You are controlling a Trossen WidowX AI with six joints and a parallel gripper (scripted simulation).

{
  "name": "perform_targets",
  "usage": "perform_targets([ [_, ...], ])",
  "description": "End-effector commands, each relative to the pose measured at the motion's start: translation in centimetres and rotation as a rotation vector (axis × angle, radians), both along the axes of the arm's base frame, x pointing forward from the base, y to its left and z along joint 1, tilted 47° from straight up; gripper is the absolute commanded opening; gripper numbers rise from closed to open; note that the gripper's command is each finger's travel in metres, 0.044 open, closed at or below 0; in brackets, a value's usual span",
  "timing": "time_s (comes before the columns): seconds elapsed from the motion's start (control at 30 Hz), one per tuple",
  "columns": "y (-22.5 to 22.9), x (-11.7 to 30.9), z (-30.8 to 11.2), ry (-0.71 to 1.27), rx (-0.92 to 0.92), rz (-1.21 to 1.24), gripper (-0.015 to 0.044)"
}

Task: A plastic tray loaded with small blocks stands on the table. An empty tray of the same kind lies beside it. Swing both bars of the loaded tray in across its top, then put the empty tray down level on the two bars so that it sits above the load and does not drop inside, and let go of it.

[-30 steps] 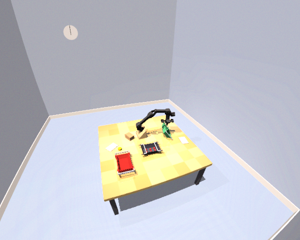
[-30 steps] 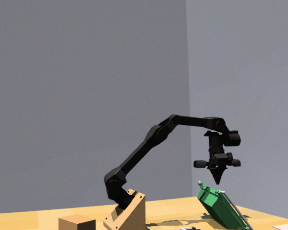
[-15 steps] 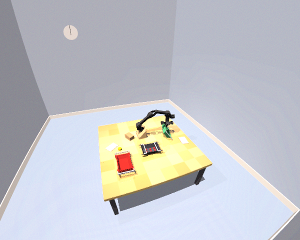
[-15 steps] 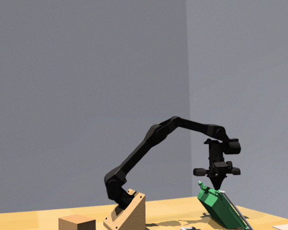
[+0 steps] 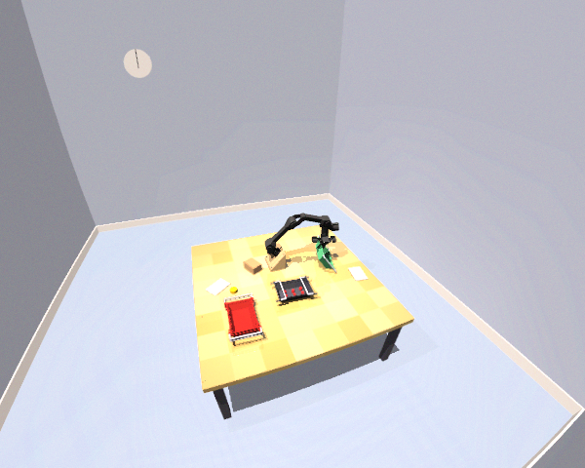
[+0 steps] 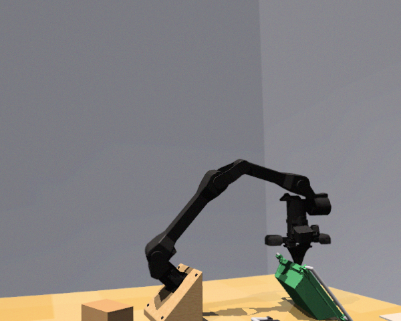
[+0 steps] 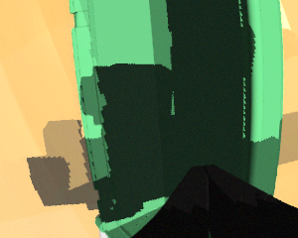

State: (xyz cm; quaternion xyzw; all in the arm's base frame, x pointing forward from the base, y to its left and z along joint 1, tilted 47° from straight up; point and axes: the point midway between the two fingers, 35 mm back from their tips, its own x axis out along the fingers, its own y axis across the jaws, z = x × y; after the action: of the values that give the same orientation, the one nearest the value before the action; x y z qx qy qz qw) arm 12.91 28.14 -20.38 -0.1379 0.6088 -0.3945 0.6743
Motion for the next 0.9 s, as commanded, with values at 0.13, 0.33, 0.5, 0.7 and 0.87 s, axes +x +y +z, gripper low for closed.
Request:
perform_targets([
  [0.13,-0.6,-0.4,0.6,0.002,-0.003,0.001,0.0000],
  [0.33,-1.1,-0.6,1.0,0.002,-0.003,0.001,0.0000],
  [0.5,-1.5,-0.8,1.4,0.003,-0.003,0.001,0.0000],
  [0.7,-1.9,-1.0,1.9,0.003,-0.004,0.001,0.0000],
  [0.87,-2.2,-1.2,2.2,0.003,-0.004,0.001,0.0000],
])
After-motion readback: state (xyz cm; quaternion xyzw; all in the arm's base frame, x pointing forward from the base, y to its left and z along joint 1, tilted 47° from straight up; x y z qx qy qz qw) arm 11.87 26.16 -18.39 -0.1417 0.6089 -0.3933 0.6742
